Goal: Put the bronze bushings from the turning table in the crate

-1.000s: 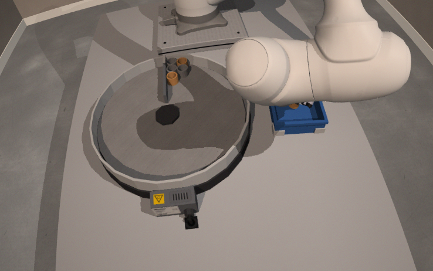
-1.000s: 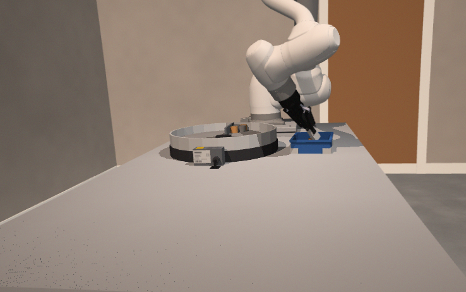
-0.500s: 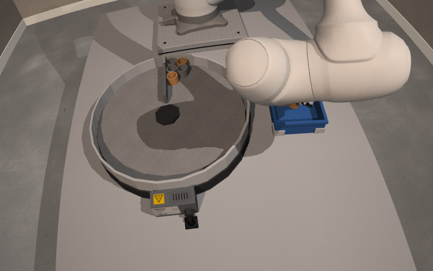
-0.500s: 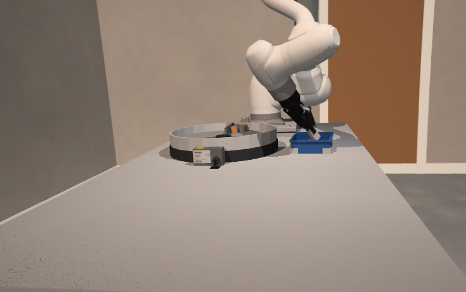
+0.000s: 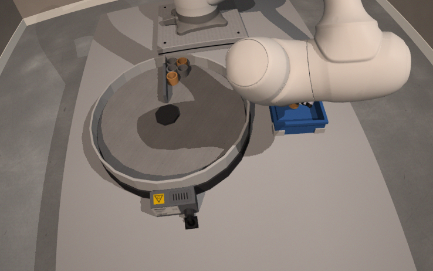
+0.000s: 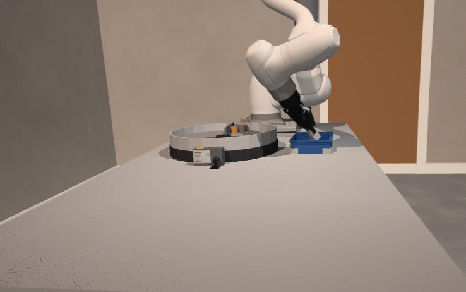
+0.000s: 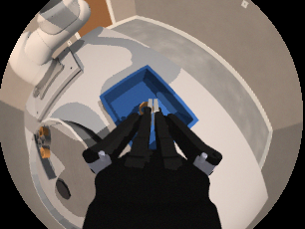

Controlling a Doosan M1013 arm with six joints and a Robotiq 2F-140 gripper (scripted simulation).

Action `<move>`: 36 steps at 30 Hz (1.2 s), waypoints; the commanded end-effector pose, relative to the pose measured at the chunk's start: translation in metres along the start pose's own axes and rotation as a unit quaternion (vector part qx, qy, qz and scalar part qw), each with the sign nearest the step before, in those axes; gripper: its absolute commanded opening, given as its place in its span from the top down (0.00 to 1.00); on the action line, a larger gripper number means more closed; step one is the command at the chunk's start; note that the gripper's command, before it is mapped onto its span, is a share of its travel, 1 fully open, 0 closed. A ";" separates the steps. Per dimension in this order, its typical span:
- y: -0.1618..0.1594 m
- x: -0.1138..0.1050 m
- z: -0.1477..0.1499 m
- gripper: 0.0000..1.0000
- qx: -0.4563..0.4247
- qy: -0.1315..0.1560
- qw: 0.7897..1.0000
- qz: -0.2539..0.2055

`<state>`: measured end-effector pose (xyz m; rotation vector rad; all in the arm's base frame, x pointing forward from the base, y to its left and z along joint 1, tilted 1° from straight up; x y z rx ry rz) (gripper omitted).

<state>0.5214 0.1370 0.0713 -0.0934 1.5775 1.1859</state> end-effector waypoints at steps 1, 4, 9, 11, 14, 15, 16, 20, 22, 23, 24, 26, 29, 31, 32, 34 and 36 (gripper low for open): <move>0.000 0.000 0.000 1.00 0.000 0.000 1.000 0.000; 0.000 0.000 0.000 1.00 0.000 0.000 1.000 0.000; 0.000 0.000 0.000 1.00 0.000 0.000 1.000 0.000; 0.000 0.000 0.000 1.00 0.000 0.000 1.000 0.000; 0.000 0.001 0.000 1.00 0.000 0.000 1.000 0.000; -0.001 0.001 0.000 1.00 0.000 0.000 1.000 0.000; -0.001 0.001 0.000 1.00 0.000 0.000 1.000 0.000; -0.002 0.002 0.000 1.00 0.000 0.000 1.000 0.000; -0.002 0.003 0.000 1.00 0.000 0.000 1.000 0.000; -0.002 0.003 0.000 1.00 0.000 0.000 1.000 0.000; -0.003 0.003 0.000 1.00 0.000 0.000 1.000 0.000; -0.003 0.004 0.000 1.00 0.000 0.000 1.000 0.000; -0.003 0.004 0.000 1.00 0.000 0.000 1.000 0.000; -0.003 0.004 -0.001 1.00 0.000 0.000 1.000 0.000; -0.004 0.004 -0.001 1.00 0.000 0.000 1.000 0.000; -0.004 0.004 -0.001 1.00 0.000 0.000 1.000 0.000; -0.004 0.004 -0.001 1.00 0.000 0.000 1.000 0.000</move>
Point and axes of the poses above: the point where the finger pads meet when closed, its own x axis out along the fingers, its own z axis across the jaws, y = z × x, the point moved 6 cm from there along -x, back along the fingers, and after that the axes turned 10 degrees about -x, right-handed, at the moved point
